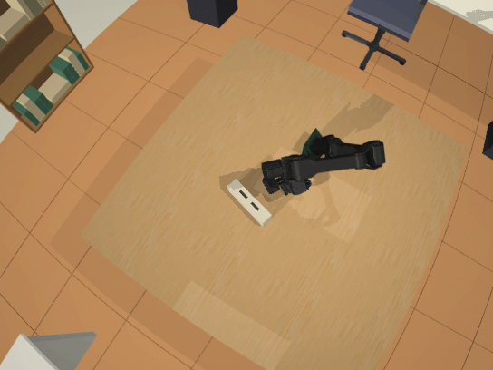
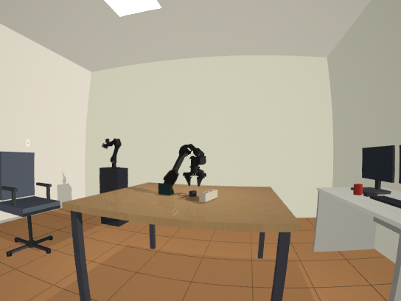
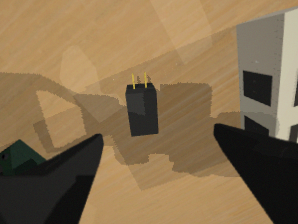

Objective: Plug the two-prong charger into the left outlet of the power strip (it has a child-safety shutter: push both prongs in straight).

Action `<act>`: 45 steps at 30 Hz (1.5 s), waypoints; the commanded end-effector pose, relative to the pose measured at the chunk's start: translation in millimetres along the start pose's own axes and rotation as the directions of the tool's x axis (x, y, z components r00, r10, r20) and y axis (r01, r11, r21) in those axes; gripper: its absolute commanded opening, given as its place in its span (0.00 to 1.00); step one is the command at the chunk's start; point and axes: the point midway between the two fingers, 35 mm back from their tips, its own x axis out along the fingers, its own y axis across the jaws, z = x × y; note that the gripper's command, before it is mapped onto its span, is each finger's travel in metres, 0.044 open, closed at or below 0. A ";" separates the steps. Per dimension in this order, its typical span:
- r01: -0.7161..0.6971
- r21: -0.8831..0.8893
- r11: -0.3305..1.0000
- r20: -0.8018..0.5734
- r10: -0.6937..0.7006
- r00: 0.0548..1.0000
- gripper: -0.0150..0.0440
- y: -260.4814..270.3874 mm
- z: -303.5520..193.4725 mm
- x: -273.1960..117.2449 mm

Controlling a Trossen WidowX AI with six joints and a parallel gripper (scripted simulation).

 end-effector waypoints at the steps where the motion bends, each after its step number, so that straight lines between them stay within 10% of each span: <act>1: -0.044 -0.008 0.999 0.005 0.044 0.999 1.00 7.5 -2.0 5.6; 45: -0.044 -0.008 0.999 0.006 0.044 0.999 1.00 11.4 2.7 62.2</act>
